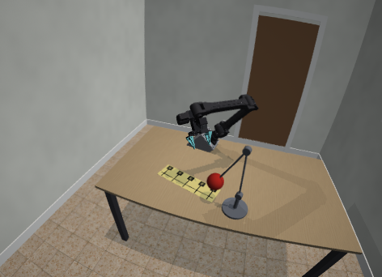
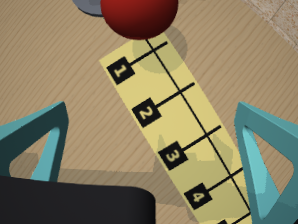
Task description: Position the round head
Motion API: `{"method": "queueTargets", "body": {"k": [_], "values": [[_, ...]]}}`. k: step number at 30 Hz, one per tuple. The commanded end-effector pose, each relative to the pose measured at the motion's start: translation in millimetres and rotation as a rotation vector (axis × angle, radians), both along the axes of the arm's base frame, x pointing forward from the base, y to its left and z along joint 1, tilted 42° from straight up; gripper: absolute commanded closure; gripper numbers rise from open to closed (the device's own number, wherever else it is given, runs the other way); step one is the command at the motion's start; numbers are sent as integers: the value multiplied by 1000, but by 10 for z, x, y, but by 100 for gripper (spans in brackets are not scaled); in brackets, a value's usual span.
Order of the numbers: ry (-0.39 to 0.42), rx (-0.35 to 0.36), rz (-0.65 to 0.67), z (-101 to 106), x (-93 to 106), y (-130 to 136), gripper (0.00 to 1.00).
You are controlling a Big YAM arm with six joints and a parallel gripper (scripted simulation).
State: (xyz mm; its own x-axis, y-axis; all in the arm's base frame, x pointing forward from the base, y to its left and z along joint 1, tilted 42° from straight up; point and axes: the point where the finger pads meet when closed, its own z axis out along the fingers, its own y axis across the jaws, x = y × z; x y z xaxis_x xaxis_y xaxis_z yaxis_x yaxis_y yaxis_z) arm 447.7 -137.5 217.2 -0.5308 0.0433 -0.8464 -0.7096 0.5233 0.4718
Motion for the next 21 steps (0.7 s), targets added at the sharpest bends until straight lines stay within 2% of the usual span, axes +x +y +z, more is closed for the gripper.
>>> {"method": "queueTargets", "body": {"k": [1,13,21], "values": [[-33,0,14,85,63,-1,0],[-7,-4,-4,128,107,16,0],[-20,-2,5,88,65,0,0]]}}
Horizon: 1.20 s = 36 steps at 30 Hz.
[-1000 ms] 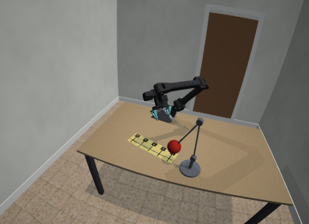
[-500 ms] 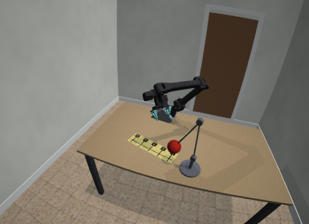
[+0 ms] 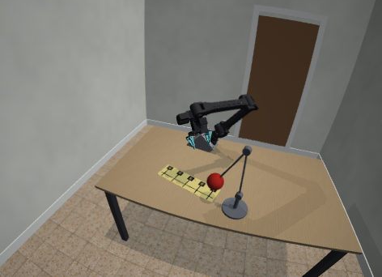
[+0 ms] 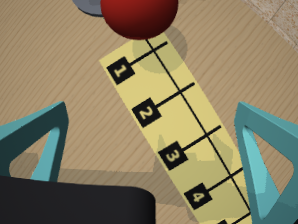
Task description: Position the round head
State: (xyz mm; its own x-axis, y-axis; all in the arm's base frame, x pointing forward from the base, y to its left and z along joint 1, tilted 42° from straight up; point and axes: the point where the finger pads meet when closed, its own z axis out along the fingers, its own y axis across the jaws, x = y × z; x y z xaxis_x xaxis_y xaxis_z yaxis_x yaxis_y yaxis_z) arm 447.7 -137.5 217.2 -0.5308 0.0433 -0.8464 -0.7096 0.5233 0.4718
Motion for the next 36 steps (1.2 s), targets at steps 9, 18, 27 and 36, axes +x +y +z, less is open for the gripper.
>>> {"method": "queueTargets", "body": {"k": [9,18,27,36], "values": [[-39,2,19,27,3,-24,0],[-39,2,19,49,26,-15,0],[-39,2,19,75,52,-5,0],[144,65,-9,97,77,17,0]]}}
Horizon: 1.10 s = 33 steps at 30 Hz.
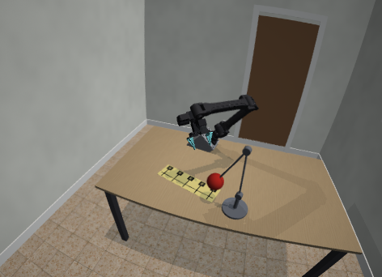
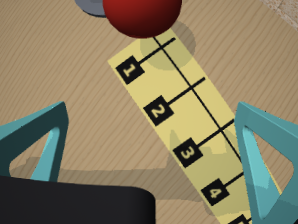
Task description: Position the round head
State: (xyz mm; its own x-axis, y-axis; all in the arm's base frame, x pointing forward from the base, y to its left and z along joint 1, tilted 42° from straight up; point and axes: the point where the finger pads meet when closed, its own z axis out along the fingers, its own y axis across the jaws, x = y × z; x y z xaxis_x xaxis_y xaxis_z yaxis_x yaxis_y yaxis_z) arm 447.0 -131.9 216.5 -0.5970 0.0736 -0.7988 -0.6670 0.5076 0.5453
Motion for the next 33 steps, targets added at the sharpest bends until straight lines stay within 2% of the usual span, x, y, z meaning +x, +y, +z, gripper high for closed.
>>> {"method": "queueTargets", "body": {"k": [1,7,9,24,26,33], "values": [[86,38,-10,107,87,-36,0],[224,85,-30,123,106,-20,0],[224,85,-30,123,106,-20,0],[489,190,-60,58,112,85,0],[489,190,-60,58,112,85,0],[617,241,-83,26,121,130,0]]}}
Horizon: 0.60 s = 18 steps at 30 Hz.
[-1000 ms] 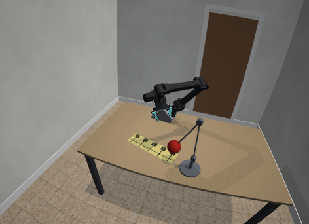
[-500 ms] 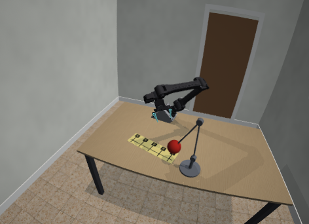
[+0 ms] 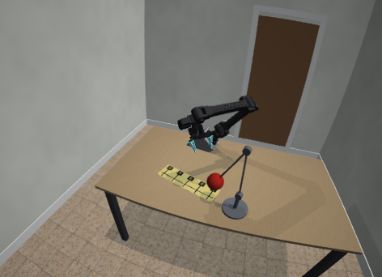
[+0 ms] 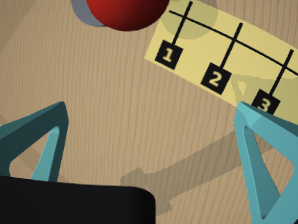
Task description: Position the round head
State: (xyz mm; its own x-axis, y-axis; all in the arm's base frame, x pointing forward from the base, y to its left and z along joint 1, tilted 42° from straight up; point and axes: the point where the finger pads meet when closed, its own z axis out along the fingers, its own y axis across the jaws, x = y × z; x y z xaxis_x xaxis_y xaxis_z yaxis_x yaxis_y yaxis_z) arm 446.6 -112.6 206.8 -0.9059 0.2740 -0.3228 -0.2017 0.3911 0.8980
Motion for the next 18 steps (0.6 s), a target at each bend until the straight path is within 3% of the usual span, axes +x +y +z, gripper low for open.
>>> {"method": "queueTargets", "body": {"k": [1,18], "values": [[68,39,9,118,127,-58,0],[339,149,-47,32,150,30,0]]}}
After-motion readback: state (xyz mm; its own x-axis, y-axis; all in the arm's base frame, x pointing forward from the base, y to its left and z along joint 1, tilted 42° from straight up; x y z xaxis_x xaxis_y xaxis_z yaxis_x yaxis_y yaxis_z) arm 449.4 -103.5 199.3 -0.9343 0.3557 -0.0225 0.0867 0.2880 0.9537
